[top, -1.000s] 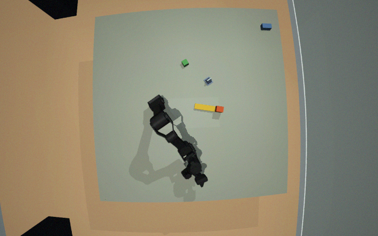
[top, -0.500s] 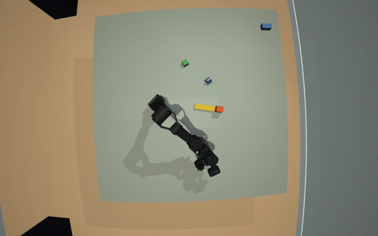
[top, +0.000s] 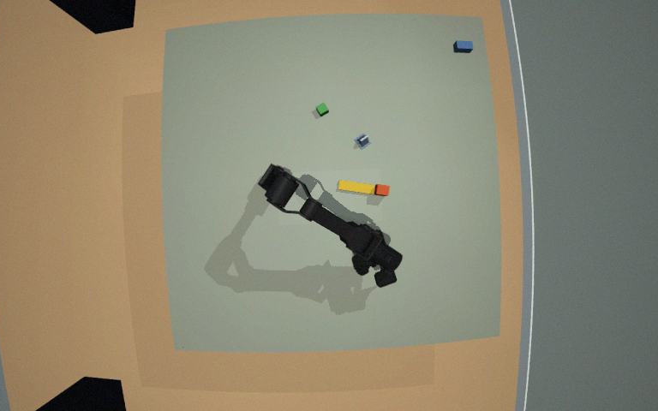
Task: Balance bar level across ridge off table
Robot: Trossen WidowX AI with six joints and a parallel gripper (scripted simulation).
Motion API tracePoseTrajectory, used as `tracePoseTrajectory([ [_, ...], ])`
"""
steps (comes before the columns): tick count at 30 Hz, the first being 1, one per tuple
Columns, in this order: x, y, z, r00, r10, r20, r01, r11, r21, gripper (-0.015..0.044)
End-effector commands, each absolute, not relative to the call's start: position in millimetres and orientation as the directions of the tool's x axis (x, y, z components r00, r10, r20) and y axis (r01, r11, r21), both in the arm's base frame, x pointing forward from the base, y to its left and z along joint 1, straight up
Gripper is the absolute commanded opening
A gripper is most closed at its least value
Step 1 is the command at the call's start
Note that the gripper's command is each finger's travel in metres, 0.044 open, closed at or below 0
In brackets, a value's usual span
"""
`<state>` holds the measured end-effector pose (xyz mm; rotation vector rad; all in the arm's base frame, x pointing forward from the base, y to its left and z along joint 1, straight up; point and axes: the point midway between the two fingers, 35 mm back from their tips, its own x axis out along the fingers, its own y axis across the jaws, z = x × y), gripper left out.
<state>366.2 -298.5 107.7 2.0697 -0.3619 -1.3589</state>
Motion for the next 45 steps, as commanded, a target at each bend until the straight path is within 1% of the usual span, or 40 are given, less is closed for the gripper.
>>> tracePoseTrajectory([
  [1, 373.9, -277.0, 112.2, 0.434, -0.486, -0.759, 0.098, -0.812, 0.575, 0.0315],
  [14, 377.2, -187.7, 122.8, 0.355, -0.278, -0.893, 0.063, -0.946, 0.319, 0.0315],
  [27, 351.2, -102.1, 144.7, 0.197, -0.103, -0.975, -0.023, -0.995, 0.100, 0.0315],
  [37, 314.9, -45.6, 169.1, 0.039, -0.010, -0.999, -0.126, -0.992, 0.005, 0.0315],
  [41, 312.2, -42.2, 169.8, 0.028, -0.005, -1.000, -0.133, -0.991, 0.001, 0.0315],
  [45, 315.0, -42.6, 154.5, 0.028, -0.005, -1.000, -0.133, -0.991, 0.001, 0.0315],
])
